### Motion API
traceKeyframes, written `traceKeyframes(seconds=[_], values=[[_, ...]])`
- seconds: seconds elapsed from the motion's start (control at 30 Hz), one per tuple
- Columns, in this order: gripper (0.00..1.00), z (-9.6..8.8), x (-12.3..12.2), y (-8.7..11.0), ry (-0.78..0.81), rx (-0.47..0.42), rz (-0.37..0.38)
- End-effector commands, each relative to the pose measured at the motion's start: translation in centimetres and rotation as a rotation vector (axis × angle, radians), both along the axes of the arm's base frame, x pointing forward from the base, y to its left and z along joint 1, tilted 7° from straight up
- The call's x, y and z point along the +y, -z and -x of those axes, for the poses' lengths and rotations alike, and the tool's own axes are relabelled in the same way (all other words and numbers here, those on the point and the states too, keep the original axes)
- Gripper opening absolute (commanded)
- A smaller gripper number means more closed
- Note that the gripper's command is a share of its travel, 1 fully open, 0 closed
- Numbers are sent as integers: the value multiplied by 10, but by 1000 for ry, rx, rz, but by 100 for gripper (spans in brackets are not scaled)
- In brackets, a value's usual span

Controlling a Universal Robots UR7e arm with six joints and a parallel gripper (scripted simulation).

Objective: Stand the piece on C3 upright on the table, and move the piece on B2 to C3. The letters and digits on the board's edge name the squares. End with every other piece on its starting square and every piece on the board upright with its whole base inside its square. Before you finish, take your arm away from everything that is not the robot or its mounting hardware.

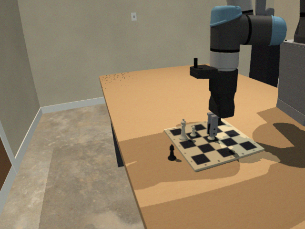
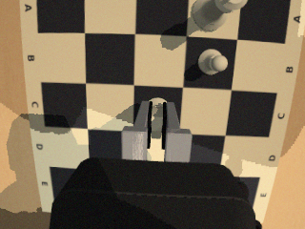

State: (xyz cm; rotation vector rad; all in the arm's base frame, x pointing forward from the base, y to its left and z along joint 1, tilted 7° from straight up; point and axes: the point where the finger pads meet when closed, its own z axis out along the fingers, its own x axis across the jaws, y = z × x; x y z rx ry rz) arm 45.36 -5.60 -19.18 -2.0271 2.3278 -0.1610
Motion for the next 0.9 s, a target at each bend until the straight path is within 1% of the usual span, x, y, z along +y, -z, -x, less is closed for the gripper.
traceKeyframes(seconds=[0.0,0.77,0.8,0.87], values=[[0,-2,-1,0,0,-3,0],[0,-2,-1,0,0,-3,0],[15,-2,-1,0,0,-3,0],[15,-2,-1,0,0,-3,0]])
